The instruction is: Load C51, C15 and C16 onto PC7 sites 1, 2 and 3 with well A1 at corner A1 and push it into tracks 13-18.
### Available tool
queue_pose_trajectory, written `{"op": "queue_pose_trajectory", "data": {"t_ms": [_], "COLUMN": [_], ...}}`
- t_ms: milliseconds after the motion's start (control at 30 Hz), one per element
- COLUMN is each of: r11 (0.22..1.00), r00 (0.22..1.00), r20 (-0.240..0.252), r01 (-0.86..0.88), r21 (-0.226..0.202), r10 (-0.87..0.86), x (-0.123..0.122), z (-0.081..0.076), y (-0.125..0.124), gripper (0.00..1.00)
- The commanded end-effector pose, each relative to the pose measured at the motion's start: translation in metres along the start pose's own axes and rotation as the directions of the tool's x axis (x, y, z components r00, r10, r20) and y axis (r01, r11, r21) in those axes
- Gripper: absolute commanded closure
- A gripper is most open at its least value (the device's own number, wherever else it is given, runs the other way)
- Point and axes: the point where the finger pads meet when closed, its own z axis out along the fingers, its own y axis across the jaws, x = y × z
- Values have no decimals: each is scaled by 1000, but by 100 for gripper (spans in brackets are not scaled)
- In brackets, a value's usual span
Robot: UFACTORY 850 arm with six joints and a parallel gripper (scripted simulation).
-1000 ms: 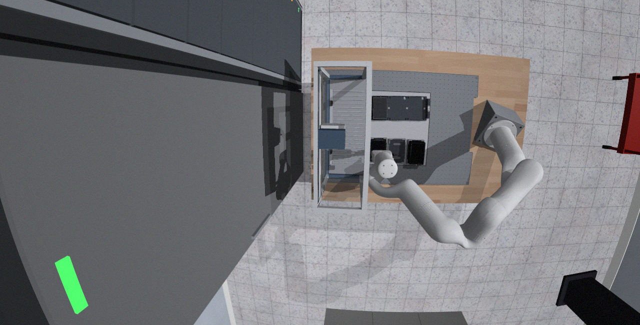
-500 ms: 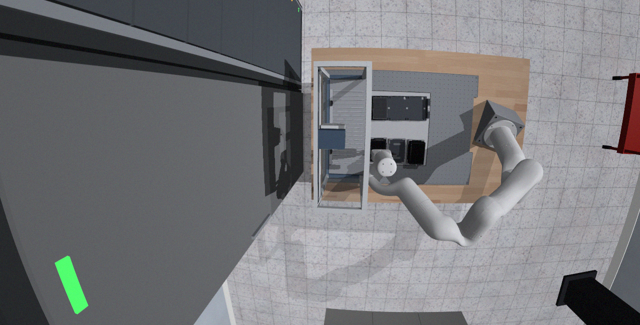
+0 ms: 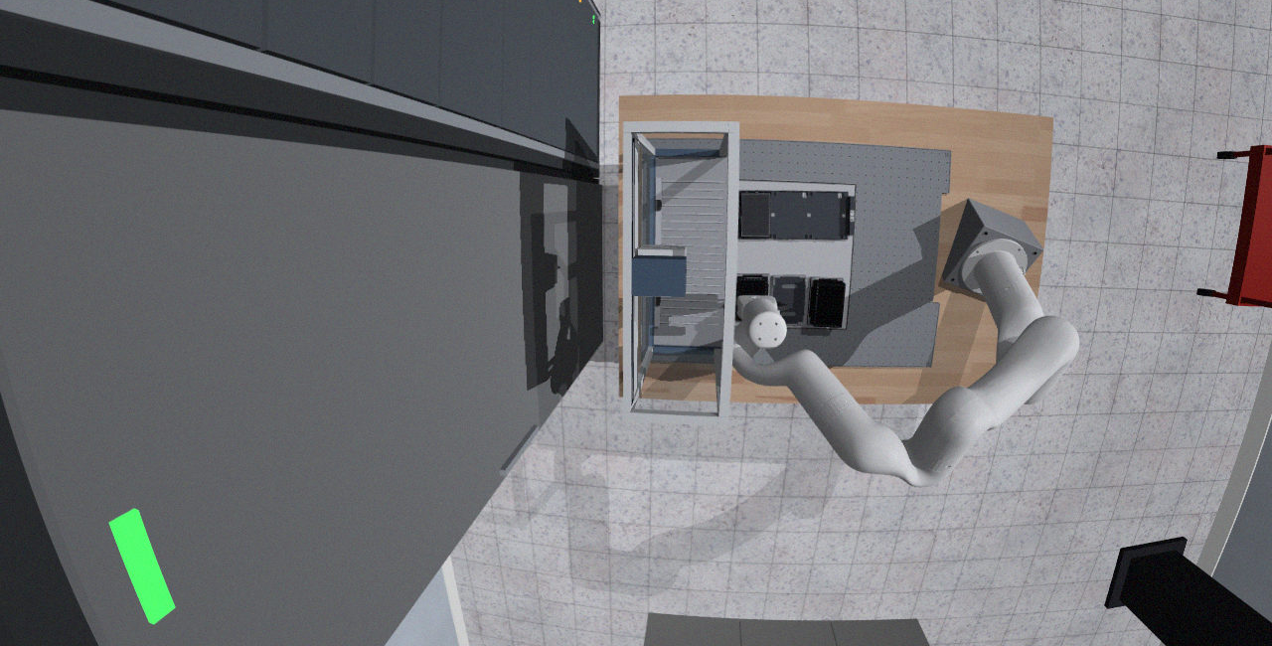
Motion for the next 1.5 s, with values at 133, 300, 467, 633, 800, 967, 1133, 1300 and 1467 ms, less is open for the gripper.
{"op": "queue_pose_trajectory", "data": {"t_ms": [133,300,467,633,800,967,1133,1300,1467], "r11": [1000,1000,1000,1000,1000,1000,1000,1000,1000], "r00": [1000,1000,1000,1000,1000,1000,1000,1000,1000], "r20": [0,0,0,0,0,0,0,0,0], "r01": [1,1,1,1,1,1,1,1,1], "r21": [-2,-2,-2,-2,-2,-2,-2,-2,-2], "r10": [-1,-1,-1,-1,-1,-1,-1,-1,-1], "x": [0,0,0,0,0,0,0,0,0], "z": [0,2,4,7,10,14,16,19,20], "y": [1,1,1,1,1,1,1,1,1], "gripper": [0,0,0,0,0,0,0,0,0]}}
